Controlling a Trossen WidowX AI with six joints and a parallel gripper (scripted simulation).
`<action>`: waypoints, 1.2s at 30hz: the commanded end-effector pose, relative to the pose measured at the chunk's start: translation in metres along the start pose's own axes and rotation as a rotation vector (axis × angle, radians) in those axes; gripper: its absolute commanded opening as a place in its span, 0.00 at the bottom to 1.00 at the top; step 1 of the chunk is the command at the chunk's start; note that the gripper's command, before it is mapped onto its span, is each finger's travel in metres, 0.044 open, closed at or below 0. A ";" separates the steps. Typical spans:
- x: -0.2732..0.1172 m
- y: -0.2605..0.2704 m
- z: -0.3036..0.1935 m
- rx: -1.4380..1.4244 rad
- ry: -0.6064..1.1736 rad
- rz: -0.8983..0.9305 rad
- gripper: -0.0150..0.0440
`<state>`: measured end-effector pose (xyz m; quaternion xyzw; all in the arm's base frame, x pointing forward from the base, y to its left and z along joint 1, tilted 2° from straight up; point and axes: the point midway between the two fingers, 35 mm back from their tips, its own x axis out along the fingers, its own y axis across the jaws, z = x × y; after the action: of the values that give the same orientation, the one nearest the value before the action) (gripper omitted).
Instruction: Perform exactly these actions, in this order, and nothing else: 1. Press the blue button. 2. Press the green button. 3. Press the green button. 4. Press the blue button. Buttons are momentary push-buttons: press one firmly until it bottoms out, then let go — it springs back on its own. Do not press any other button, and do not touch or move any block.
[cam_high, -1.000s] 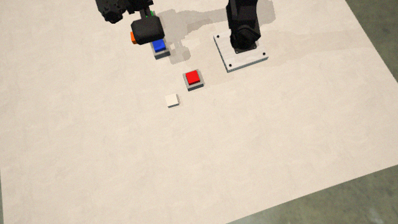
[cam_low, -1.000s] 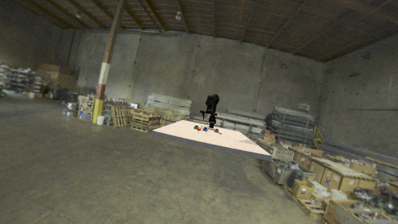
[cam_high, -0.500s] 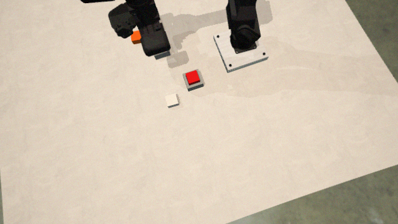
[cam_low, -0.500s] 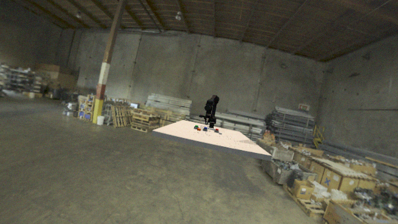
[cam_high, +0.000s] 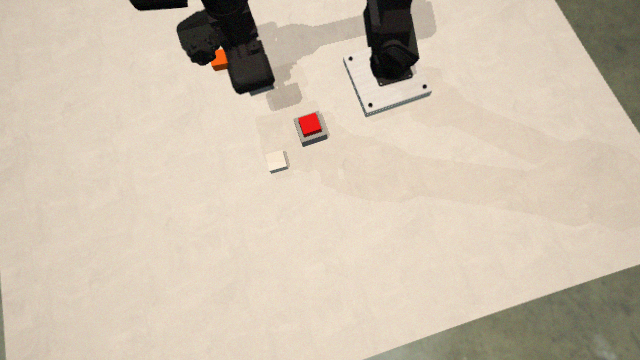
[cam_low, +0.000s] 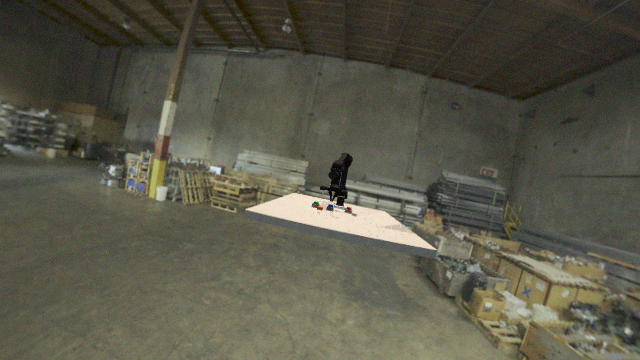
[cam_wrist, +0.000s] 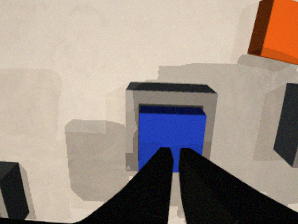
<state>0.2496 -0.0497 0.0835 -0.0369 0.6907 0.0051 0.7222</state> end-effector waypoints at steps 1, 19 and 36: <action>0.009 0.000 -0.002 -0.006 0.008 -0.002 0.29; 0.026 0.000 -0.002 -0.006 0.008 -0.002 0.29; -0.009 0.000 -0.002 -0.006 0.008 -0.002 0.29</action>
<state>0.2456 -0.0493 0.0718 -0.0363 0.6991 0.0079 0.7141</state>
